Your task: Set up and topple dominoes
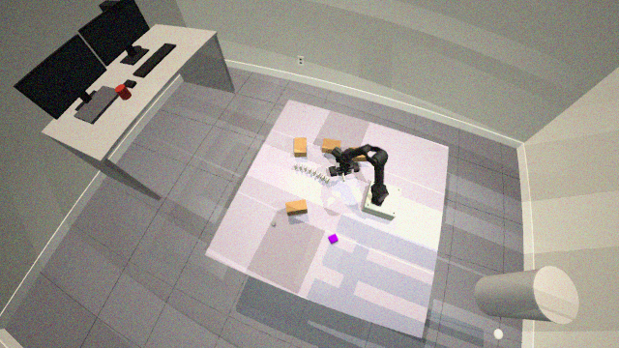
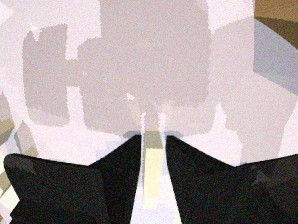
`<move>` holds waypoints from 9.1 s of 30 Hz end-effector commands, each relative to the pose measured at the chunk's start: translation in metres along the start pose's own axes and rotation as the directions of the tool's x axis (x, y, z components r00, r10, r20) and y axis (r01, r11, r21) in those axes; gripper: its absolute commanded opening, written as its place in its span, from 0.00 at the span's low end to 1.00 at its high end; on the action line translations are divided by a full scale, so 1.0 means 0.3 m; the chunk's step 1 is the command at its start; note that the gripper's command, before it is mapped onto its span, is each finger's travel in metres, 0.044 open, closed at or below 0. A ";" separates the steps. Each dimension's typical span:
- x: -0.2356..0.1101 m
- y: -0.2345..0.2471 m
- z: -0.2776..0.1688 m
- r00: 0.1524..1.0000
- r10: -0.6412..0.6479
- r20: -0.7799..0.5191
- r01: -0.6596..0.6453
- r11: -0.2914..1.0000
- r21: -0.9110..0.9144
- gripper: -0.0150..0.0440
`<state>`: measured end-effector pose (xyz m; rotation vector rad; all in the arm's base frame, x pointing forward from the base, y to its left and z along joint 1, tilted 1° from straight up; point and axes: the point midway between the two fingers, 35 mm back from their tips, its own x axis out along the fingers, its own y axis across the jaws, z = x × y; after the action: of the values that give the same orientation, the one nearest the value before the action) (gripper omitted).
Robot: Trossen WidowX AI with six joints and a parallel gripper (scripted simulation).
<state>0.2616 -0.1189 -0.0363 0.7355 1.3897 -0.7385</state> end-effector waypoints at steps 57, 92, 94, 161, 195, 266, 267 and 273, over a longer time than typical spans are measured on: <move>-0.534 0.442 -0.786 0.999 0.020 -0.027 -0.007 -0.674 -0.739 0.30; -0.284 0.718 -0.733 0.761 0.516 -0.393 -0.137 -0.464 -0.875 0.30; -0.278 0.725 -0.726 0.734 0.544 -0.407 -0.145 -0.460 -0.876 0.30; -0.402 0.349 -0.710 -0.002 0.736 -0.677 0.030 -0.677 -0.736 0.30; -0.209 0.376 -0.706 0.015 0.726 -0.687 0.030 -0.687 -0.726 0.30; -0.072 0.637 -0.727 0.683 0.542 -0.490 -0.631 0.100 -0.770 1.00; -0.078 0.637 -0.734 0.730 0.501 -0.464 -0.614 0.182 -0.768 1.00; -0.168 0.638 -0.759 0.889 0.351 -0.293 -0.439 0.480 -0.759 1.00</move>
<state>0.2876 0.1652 -0.0230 0.2913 0.9812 0.9419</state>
